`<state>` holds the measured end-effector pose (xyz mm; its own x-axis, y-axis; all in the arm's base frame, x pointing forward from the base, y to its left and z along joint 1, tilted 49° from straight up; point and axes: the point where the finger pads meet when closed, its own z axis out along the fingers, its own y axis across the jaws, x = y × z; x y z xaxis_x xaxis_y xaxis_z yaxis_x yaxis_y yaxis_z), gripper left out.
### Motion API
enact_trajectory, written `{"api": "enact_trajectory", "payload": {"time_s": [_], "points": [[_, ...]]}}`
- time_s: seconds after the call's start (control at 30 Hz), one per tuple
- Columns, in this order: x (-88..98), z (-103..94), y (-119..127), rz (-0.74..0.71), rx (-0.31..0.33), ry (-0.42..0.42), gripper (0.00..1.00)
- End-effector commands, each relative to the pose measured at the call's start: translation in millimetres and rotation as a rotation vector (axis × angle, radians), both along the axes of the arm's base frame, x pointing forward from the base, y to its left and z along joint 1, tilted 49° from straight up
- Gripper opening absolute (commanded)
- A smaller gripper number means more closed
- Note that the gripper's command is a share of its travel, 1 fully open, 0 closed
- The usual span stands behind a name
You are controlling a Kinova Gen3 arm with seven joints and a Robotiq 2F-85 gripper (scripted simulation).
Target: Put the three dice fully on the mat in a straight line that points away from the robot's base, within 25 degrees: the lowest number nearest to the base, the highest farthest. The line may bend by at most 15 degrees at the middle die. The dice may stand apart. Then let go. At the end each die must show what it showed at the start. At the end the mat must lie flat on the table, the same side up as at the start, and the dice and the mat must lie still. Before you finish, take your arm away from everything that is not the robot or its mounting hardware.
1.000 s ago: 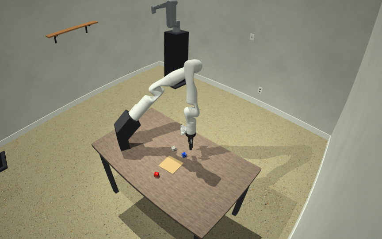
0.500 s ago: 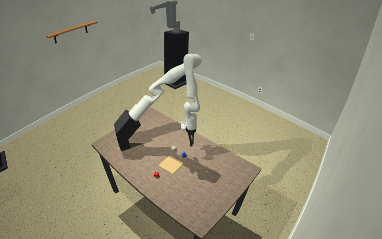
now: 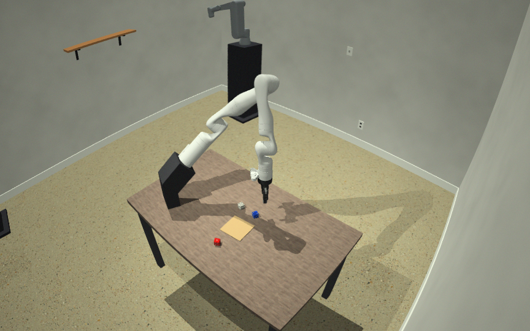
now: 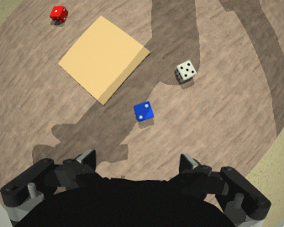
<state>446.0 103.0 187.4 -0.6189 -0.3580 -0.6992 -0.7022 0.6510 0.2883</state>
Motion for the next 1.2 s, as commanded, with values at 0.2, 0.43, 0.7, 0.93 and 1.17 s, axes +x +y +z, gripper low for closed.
{"api": "enact_trajectory", "payload": {"time_s": [0.2, 0.43, 0.7, 0.93, 1.17], "points": [[24.5, -67.2, -92.0, -0.064, 0.032, 0.026, 1.00], [13.5, -152.0, -168.2, -0.110, 0.051, 0.074, 1.00], [-19.8, -229.3, -216.2, -0.130, 0.063, 0.126, 1.00], [-25.3, -241.6, -220.4, -0.134, 0.069, 0.137, 1.00], [-25.5, -240.4, -220.3, -0.132, 0.067, 0.136, 1.00]]}}
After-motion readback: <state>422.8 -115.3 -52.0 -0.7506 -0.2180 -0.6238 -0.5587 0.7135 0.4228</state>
